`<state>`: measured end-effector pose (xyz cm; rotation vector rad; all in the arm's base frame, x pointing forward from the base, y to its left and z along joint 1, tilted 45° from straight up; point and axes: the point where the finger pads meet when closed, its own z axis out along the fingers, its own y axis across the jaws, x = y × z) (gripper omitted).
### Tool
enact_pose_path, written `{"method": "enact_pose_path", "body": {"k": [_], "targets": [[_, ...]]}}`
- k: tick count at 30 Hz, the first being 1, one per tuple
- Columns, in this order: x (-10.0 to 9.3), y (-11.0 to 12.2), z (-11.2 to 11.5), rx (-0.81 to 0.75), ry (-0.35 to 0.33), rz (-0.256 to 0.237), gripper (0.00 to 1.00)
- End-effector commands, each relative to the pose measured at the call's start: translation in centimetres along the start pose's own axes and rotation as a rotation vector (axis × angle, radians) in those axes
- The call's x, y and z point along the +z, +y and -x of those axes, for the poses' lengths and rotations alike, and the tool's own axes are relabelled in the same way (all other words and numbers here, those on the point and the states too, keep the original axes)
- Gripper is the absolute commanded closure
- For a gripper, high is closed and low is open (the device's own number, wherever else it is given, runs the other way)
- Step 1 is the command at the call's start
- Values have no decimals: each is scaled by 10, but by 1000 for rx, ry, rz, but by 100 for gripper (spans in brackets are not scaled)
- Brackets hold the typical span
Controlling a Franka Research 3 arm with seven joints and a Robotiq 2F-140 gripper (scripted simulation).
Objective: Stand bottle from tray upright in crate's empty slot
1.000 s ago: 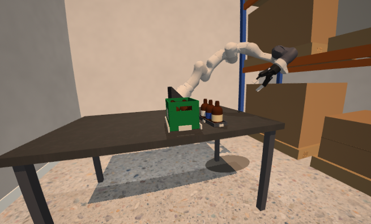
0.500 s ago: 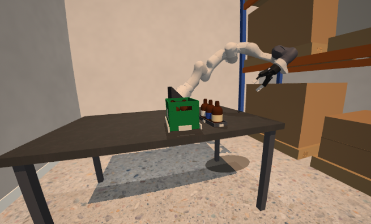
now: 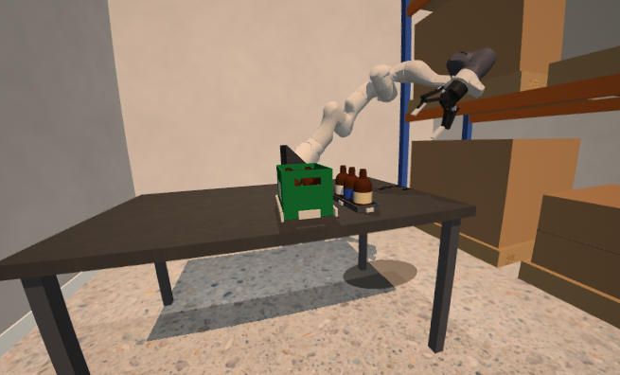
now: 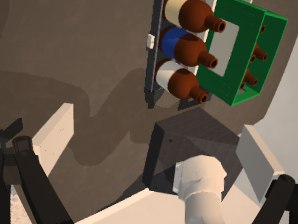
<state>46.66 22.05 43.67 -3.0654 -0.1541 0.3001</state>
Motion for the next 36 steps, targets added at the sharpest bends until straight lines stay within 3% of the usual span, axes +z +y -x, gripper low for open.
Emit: {"method": "enact_pose_path", "body": {"k": [1, 25, 26, 36], "targets": [[-2, -1, -12, 125, 46, -1, 0], [-2, -1, -12, 125, 46, -1, 0], [-3, 33, -27, 248, 73, -5, 0], [-3, 33, -27, 248, 73, -5, 0]]}}
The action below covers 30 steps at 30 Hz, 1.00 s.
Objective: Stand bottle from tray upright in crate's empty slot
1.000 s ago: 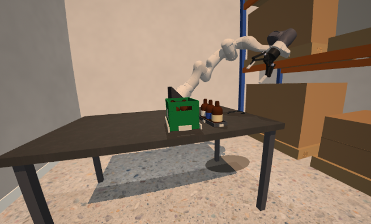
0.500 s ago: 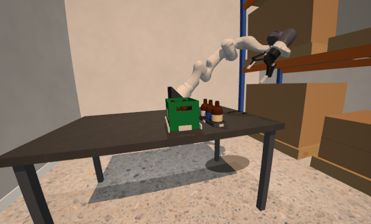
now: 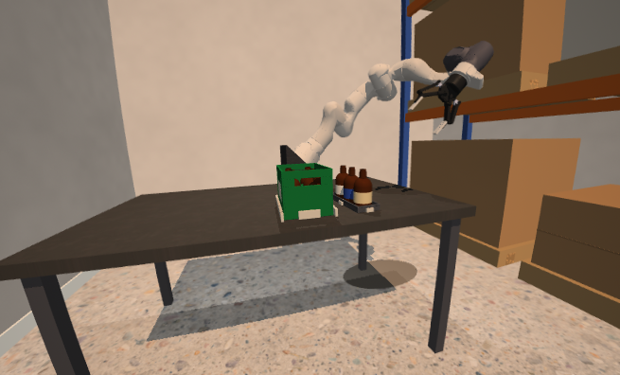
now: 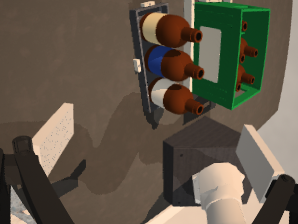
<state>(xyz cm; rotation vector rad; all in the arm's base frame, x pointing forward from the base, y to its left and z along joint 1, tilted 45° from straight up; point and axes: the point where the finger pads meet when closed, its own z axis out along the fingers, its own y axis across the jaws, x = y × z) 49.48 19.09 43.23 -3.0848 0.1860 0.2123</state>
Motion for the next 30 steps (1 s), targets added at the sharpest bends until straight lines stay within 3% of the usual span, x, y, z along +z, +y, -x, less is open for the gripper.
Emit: {"method": "enact_pose_path", "body": {"k": [1, 9, 10, 30], "targets": [[-1, 0, -2, 29, 9, 0, 0], [-1, 0, -2, 29, 9, 0, 0], [-1, 34, -24, 159, 38, -2, 0], [-1, 34, -24, 159, 38, -2, 0]]}}
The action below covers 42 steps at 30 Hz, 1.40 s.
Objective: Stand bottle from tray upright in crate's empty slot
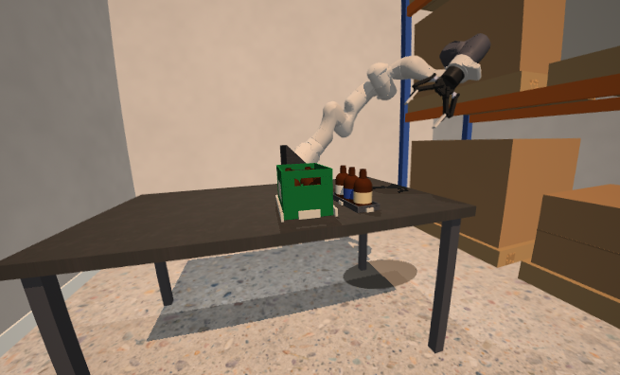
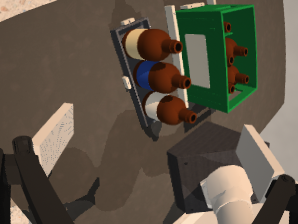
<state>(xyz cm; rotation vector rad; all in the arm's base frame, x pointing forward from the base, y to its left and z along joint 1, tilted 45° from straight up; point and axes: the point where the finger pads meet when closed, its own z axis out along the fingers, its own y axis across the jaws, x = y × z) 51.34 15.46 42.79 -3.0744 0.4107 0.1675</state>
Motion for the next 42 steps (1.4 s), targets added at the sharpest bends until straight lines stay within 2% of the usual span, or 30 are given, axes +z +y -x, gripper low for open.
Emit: {"method": "enact_pose_path", "body": {"k": [1, 2, 22, 23, 42], "targets": [[0, 0, -1, 14, 6, 1, 0], [0, 34, -26, 149, 35, -2, 0], [0, 34, -26, 149, 35, -2, 0], [1, 71, -49, 286, 64, -5, 0], [1, 71, -49, 286, 64, -5, 0]]}}
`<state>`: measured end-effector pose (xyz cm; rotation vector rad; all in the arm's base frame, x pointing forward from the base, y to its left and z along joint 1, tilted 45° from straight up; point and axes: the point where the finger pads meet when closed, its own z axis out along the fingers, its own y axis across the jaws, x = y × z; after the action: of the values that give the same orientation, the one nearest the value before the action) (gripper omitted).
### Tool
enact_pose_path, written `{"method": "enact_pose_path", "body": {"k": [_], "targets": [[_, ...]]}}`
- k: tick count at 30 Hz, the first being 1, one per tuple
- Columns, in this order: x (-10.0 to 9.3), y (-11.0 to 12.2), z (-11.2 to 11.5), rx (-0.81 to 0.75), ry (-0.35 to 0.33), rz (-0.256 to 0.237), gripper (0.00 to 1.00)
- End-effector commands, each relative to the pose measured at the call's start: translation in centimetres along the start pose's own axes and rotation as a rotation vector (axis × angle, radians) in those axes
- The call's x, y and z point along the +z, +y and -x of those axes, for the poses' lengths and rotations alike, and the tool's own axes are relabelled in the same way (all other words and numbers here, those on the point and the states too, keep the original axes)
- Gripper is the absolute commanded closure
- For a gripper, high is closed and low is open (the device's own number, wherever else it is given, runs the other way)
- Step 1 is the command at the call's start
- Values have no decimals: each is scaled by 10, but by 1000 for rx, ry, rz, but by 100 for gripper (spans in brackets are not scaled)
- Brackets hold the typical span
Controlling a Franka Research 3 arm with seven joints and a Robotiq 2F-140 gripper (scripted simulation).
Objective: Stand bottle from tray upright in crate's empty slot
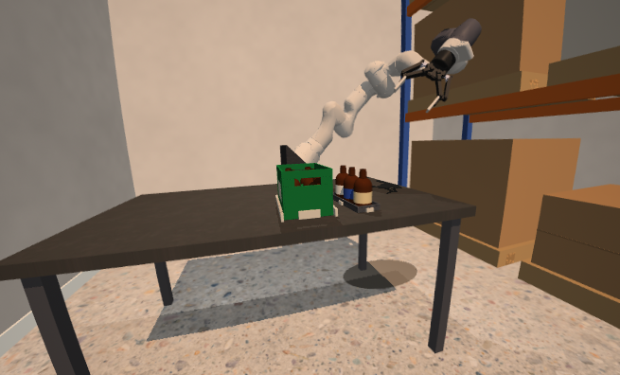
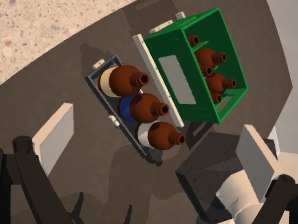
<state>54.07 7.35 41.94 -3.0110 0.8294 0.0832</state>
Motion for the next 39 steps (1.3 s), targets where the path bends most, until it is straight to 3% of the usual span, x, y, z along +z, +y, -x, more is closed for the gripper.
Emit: {"method": "enact_pose_path", "body": {"k": [1, 2, 23, 24, 39], "targets": [[0, 0, -1, 15, 6, 0, 0], [2, 32, -31, 153, 36, -3, 0], [2, 32, -31, 153, 36, -3, 0], [23, 60, -54, 287, 16, -11, 0], [23, 60, -54, 287, 16, -11, 0]]}}
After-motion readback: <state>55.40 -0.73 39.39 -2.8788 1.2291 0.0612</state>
